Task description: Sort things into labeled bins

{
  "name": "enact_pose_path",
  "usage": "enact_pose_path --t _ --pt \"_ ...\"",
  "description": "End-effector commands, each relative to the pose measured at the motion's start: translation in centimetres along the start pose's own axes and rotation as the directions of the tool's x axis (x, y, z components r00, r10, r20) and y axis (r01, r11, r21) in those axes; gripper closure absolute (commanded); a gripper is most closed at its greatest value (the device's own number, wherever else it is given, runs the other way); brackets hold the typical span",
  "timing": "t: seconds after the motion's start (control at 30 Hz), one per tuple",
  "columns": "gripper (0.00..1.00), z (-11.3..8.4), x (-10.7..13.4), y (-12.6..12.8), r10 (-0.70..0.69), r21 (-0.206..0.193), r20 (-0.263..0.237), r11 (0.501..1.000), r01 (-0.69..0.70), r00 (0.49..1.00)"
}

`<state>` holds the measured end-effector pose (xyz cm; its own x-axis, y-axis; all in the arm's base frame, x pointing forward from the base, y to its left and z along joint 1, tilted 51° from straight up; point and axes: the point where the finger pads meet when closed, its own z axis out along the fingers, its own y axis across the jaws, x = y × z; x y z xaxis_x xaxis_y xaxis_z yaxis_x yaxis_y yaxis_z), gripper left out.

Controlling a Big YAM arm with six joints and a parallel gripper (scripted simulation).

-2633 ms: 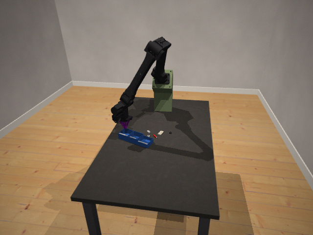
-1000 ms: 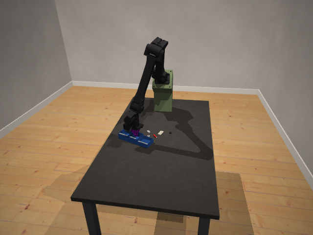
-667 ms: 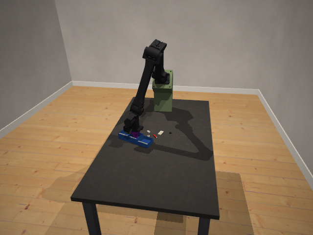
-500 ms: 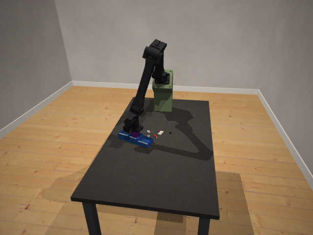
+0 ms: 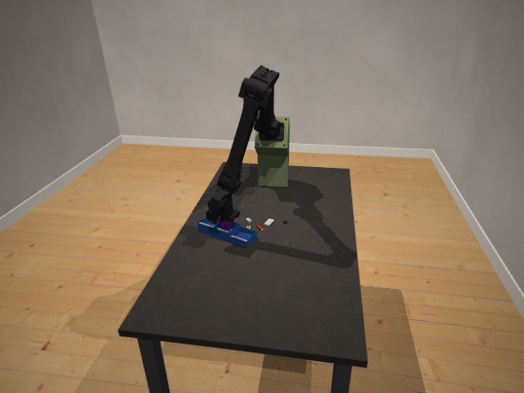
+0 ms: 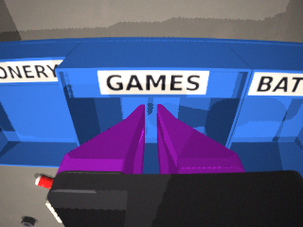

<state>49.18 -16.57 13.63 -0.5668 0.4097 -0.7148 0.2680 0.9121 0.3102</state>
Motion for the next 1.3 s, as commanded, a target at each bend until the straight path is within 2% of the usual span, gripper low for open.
enact_pose_path --t 0.0,0.47,0.5,0.53,0.9,0.93,1.03,1.17,1.2,1.27 --pt "0.92 -0.5 -0.9 -0.1 -0.003 0.001 0.023 1.000 0.003 1.000" --pt "0.92 -0.5 -0.9 -0.1 -0.003 0.001 0.023 1.000 0.003 1.000" --pt "0.92 -0.7 -1.4 -0.7 0.001 0.008 0.038 1.000 -0.001 0.999" --pt "0.92 -0.5 -0.9 -0.1 -0.003 0.001 0.023 1.000 0.003 1.000" --pt "0.92 -0.5 -0.9 -0.1 -0.003 0.001 0.023 1.000 0.003 1.000" --pt "0.92 -1.4 -1.6 -0.5 -0.004 0.007 0.040 1.000 0.004 0.999" --pt "0.92 -1.7 -0.9 -0.6 -0.004 0.009 0.024 1.000 0.004 1.000" --pt "0.92 -2.0 -0.9 -0.4 -0.007 0.006 0.024 1.000 0.006 1.000" --pt "0.92 -2.0 -1.4 0.5 -0.016 -0.006 0.031 1.000 0.016 0.999" --pt "0.92 -2.3 -1.1 -0.1 -0.011 0.002 0.027 1.000 0.011 1.000"
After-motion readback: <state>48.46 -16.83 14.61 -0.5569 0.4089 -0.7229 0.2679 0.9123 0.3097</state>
